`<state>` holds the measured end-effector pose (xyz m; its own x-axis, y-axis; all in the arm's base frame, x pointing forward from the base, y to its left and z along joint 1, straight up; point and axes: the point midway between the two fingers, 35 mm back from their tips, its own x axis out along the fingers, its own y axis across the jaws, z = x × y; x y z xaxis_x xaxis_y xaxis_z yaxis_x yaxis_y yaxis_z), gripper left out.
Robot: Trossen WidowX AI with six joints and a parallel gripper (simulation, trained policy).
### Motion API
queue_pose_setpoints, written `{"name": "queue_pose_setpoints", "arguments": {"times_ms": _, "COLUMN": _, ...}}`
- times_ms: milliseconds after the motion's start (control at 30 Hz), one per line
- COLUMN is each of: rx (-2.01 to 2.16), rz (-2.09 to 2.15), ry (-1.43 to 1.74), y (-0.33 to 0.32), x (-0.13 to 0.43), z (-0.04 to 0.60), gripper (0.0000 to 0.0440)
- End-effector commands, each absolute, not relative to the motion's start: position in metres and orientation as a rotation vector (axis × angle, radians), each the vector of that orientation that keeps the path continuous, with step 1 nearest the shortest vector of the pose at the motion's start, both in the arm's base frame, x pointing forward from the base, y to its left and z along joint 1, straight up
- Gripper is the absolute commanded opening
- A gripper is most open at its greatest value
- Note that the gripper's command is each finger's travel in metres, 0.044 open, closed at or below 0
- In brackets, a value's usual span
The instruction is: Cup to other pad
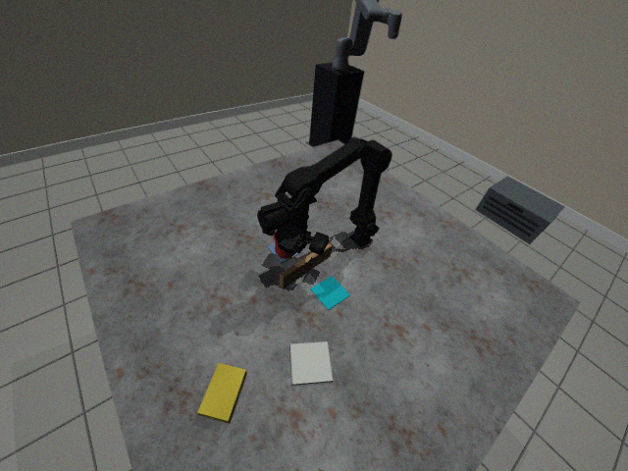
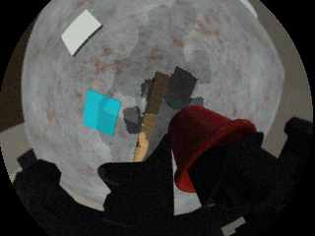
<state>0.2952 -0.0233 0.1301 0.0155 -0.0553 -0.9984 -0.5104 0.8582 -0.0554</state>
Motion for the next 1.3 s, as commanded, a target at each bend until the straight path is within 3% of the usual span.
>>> {"name": "queue_pose_setpoints", "arguments": {"times_ms": 0, "rx": -0.480, "rz": 0.389, "ry": 1.497, "y": -0.011, "x": 0.298, "z": 0.138, "gripper": 0.0000}}
{"name": "queue_pose_setpoints", "arguments": {"times_ms": 1267, "rx": -0.625, "rz": 0.554, "ry": 1.362, "y": 0.108, "x": 0.281, "z": 0.124, "gripper": 0.0000}}
